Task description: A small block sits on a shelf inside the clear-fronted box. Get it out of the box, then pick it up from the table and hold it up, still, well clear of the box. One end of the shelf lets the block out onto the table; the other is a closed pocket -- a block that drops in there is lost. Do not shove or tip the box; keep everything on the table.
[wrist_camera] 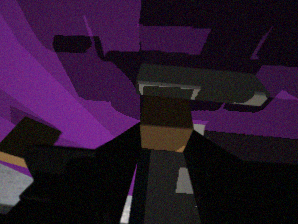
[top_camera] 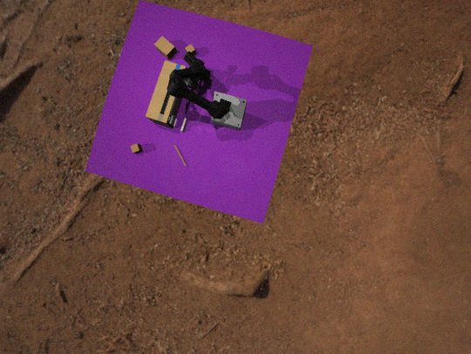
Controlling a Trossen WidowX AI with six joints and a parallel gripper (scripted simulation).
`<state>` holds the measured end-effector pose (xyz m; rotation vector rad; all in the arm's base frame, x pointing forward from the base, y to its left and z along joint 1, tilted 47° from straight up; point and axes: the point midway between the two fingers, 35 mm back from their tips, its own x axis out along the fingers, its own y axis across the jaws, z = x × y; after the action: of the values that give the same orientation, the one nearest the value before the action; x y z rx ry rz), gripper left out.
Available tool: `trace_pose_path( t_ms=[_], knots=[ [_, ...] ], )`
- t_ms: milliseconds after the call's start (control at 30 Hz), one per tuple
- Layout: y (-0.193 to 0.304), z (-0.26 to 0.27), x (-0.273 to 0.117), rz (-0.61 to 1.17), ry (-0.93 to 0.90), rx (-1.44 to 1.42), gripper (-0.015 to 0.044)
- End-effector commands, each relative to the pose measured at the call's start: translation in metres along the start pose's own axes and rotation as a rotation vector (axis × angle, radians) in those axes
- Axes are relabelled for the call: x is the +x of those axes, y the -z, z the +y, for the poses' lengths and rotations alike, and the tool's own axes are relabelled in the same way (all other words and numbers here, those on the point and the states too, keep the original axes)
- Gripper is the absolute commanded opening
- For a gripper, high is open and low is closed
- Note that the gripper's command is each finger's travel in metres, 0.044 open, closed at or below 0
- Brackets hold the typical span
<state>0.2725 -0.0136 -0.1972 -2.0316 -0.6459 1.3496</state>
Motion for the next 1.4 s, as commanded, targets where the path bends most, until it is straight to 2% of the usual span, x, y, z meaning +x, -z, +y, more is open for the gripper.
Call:
trace_pose_path(
  t_ms=[0,167,333,1367],
  knots=[
    [0.009,0.000,-0.016,0.004,-0.008,0.003,0.0000],
    [0.018,-0.003,-0.038,-0.003,-0.006,0.022,0.0000],
    [0.020,-0.004,-0.044,-0.002,-0.010,0.035,0.0000],
    [0.019,-0.033,-0.151,0.072,-0.232,0.484,0.0000]
  ],
)
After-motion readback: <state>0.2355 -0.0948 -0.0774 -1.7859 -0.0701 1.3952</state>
